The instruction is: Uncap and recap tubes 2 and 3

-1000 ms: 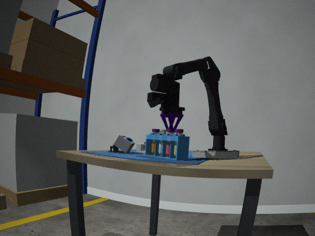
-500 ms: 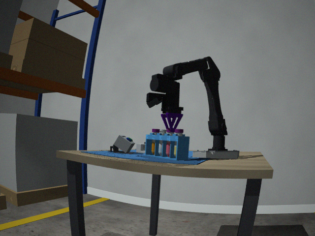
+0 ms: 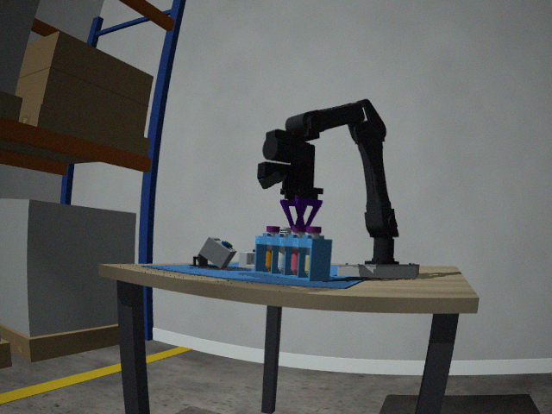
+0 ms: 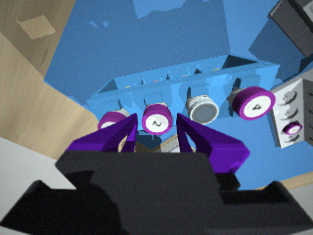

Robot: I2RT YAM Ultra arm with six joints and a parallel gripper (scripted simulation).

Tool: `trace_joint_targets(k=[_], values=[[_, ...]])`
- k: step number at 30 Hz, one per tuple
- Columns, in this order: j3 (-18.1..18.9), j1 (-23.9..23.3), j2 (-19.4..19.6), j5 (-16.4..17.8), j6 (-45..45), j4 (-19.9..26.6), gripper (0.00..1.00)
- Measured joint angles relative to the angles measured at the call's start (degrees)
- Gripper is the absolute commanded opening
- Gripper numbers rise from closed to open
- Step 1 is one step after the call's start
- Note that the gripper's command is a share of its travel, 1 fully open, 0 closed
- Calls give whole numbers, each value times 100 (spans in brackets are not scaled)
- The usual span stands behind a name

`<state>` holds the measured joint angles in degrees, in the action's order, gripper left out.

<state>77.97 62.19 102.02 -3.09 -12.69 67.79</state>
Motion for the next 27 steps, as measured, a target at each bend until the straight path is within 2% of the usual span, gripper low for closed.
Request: trace_joint_targets(k=[6,27], values=[[0,0,0,0,938,0,49],[0,0,0,0,5176,0,49]])
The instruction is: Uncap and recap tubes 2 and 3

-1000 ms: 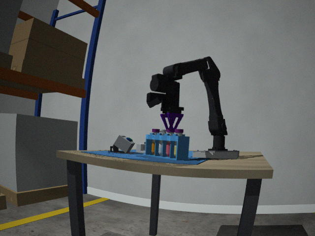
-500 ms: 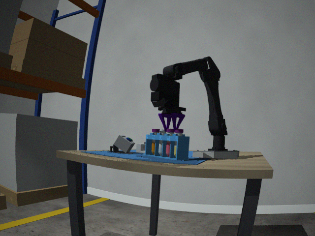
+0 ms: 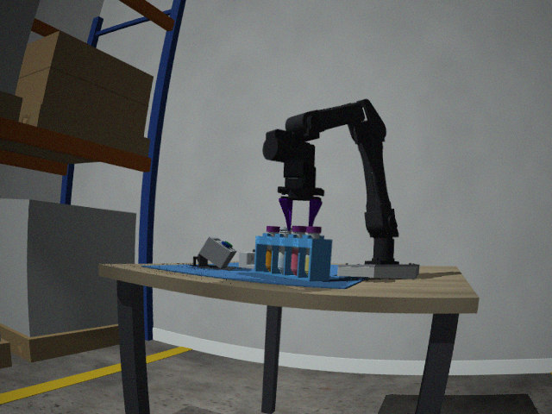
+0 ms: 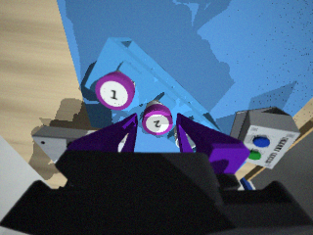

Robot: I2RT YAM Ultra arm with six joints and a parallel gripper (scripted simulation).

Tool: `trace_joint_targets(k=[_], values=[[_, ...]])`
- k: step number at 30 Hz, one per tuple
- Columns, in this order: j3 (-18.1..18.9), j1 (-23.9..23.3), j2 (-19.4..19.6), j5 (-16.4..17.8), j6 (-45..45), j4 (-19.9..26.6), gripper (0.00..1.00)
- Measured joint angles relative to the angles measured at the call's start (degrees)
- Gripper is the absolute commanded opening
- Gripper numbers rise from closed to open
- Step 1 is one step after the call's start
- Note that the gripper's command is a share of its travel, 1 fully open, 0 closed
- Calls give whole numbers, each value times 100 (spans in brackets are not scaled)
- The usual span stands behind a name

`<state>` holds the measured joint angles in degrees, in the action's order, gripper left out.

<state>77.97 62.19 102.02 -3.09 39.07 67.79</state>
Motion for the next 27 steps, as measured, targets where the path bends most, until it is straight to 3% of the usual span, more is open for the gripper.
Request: trace_joint_targets(k=[27], values=[[0,0,13,-2,5429,0,49]])
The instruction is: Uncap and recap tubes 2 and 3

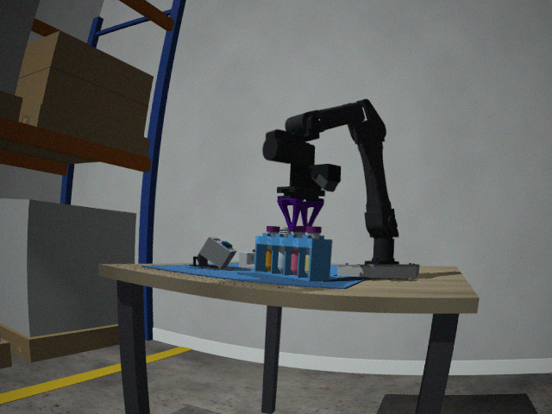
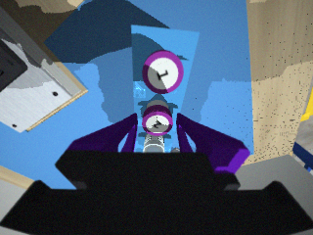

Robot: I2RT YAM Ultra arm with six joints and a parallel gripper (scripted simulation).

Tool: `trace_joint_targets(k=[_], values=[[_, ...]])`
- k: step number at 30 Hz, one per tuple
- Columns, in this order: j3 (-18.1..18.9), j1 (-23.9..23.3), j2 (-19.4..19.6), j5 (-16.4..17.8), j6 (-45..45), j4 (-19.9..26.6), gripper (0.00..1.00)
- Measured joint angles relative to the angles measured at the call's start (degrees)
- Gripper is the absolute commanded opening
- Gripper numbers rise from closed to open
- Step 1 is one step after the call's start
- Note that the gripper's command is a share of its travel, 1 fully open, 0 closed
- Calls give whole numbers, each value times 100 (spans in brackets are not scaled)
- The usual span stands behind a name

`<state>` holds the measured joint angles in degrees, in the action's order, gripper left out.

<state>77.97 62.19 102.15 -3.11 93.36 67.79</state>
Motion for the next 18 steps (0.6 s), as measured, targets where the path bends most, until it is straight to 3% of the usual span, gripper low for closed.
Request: trace_joint_targets(k=[4,5,18], values=[[0,0,4,0,380,-2,49],[0,0,4,0,433,-2,0],[17,11,9,2,627,7,0]])
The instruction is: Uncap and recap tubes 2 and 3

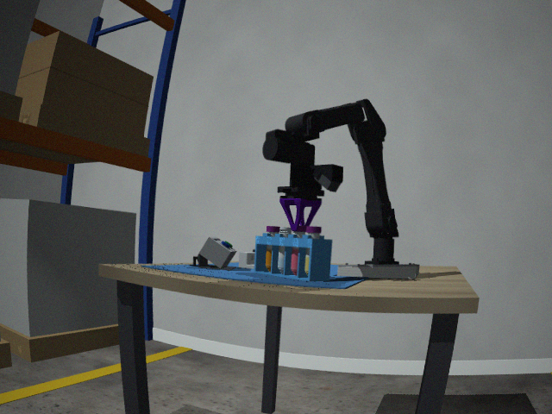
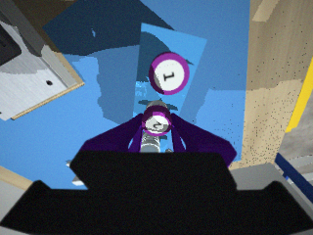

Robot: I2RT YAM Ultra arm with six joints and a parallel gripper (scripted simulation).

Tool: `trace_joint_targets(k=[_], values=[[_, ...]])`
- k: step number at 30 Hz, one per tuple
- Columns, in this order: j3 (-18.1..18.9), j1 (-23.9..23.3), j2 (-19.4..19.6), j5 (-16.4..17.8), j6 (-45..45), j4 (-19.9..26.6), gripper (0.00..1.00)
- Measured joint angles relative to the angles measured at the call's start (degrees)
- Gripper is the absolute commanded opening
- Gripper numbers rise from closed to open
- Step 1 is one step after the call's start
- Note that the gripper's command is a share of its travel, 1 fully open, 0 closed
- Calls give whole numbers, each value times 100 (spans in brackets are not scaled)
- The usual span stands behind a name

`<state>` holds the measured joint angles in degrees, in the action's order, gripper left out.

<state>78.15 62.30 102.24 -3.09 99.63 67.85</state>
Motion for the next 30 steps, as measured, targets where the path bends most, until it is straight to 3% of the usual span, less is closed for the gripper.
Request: trace_joint_targets(k=[7,19,30], values=[[2,0,0,0,-577,0,0],[2,0,0,0,-3206,-2,0],[2,0,0,0,-6161,-4,0]])
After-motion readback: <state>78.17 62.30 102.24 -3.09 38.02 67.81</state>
